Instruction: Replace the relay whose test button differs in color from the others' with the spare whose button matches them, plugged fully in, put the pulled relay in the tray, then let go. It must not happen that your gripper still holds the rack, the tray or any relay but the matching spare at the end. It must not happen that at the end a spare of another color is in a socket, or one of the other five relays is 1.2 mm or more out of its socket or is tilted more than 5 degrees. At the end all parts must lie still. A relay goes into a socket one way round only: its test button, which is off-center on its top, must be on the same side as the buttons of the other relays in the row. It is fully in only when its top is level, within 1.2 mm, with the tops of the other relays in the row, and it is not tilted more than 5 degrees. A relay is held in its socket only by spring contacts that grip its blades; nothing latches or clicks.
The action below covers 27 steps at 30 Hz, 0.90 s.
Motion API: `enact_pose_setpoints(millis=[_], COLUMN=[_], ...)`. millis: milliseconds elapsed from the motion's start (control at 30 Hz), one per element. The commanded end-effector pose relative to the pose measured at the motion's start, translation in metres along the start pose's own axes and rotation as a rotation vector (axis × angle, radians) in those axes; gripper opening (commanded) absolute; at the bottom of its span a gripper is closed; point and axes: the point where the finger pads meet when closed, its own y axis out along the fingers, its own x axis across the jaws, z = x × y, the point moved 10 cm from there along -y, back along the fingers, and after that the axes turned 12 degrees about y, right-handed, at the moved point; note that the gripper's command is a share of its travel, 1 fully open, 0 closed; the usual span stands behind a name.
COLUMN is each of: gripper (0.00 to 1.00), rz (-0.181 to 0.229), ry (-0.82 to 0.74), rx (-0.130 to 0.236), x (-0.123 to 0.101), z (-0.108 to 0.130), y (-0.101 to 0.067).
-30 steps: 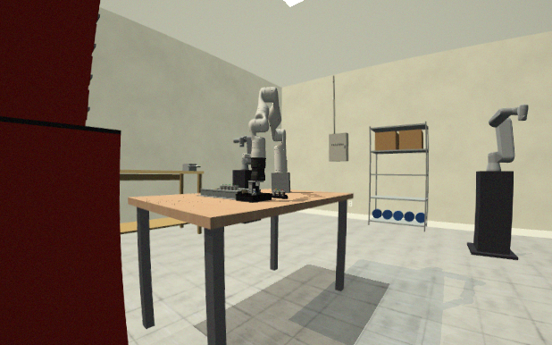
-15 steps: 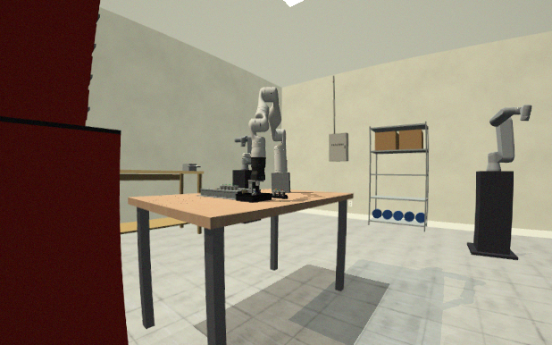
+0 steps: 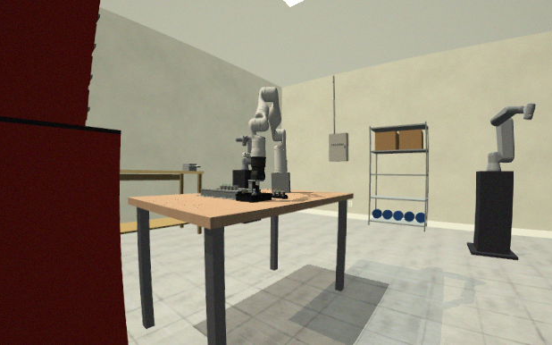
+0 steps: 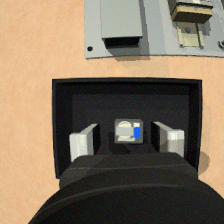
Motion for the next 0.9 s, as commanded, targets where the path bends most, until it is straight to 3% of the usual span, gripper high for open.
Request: enact_pose_setpoints(millis=[0, 233, 733, 867], gripper=[1.0, 1.0, 1.0, 1.0], rz=[-0.001, -0.003, -0.003, -0.007], ry=[-0.009, -0.013, -0.013, -0.002], rx=[0.001, 0.002, 0.002, 0.001], x=[0.0, 0.0, -0.001, 0.0], z=[0.0, 0.0, -0.001, 0.0], y=[-0.003, -0.004, -0.062, -0.057])
